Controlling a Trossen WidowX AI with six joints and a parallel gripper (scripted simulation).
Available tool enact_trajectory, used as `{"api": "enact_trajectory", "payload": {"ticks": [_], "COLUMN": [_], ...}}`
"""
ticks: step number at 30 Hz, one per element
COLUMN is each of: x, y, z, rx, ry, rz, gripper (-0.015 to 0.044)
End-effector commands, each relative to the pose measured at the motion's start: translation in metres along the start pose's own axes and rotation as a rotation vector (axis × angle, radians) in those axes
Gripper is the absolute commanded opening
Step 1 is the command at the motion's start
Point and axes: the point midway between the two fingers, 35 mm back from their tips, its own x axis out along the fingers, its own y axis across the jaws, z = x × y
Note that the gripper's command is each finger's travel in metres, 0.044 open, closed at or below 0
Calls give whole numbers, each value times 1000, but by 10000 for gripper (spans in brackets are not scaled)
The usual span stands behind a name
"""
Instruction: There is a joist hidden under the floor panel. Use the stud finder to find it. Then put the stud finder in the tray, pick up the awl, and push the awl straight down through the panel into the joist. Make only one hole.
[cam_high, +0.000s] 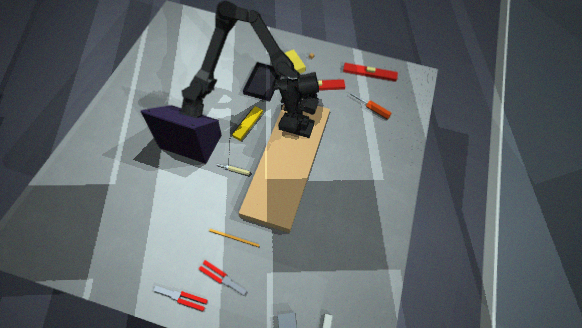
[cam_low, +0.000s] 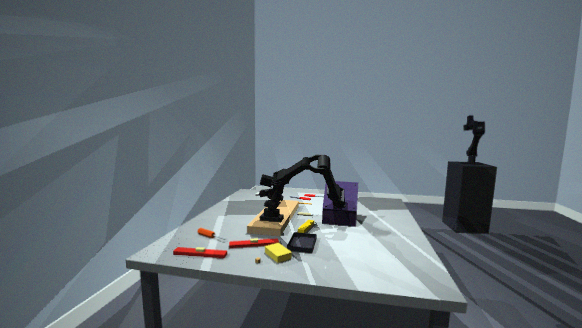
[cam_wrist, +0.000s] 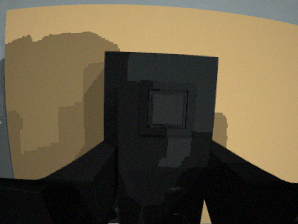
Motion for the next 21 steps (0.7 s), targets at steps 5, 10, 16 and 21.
{"api": "enact_trajectory", "payload": {"ticks": [5,10,16,21], "x": [1,1,1,0], "y": [14,21,29,35], "z": [0,0,0,0], "rx": [-2,-2,-2,-2], "ry": [3,3,3,3], "rz": [6,6,7,7], "gripper": [0,0,0,0]}}
